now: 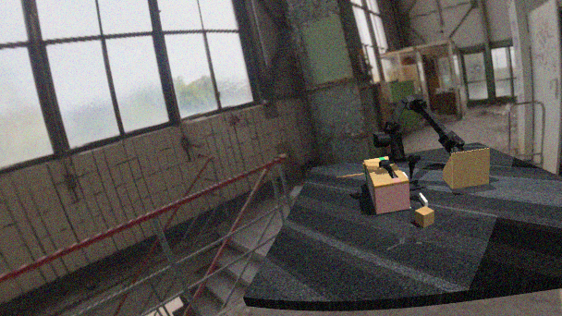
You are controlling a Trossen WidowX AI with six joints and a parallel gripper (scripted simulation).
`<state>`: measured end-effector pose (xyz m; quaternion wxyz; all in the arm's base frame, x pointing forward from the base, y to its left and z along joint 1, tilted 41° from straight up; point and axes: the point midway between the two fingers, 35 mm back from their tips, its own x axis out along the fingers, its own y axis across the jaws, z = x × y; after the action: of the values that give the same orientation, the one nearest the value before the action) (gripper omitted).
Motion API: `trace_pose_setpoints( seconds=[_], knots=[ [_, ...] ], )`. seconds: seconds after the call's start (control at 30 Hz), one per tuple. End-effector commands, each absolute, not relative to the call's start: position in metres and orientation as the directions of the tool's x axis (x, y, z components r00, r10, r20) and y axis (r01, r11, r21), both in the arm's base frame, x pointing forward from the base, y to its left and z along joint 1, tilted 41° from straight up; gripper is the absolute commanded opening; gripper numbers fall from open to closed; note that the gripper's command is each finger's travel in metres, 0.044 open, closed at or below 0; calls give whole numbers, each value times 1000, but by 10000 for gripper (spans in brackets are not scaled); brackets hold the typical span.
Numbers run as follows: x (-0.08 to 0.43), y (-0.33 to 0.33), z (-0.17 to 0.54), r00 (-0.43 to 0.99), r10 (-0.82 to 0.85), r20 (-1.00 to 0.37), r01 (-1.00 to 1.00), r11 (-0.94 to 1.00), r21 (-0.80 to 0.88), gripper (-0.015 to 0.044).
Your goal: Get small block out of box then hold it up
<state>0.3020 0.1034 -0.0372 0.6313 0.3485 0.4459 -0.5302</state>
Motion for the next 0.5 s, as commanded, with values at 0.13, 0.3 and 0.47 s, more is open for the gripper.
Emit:
trace_pose_setpoints(
  seconds=[0.13,0.3,0.47],
  knots=[
    [298,119,-51,37,-353,-935,981,193,-34,400],
    [296,129,-59,37,-352,-935,981,193,-34,400],
    [294,139,-68,37,-351,-936,981,193,-33,400]
  ],
)
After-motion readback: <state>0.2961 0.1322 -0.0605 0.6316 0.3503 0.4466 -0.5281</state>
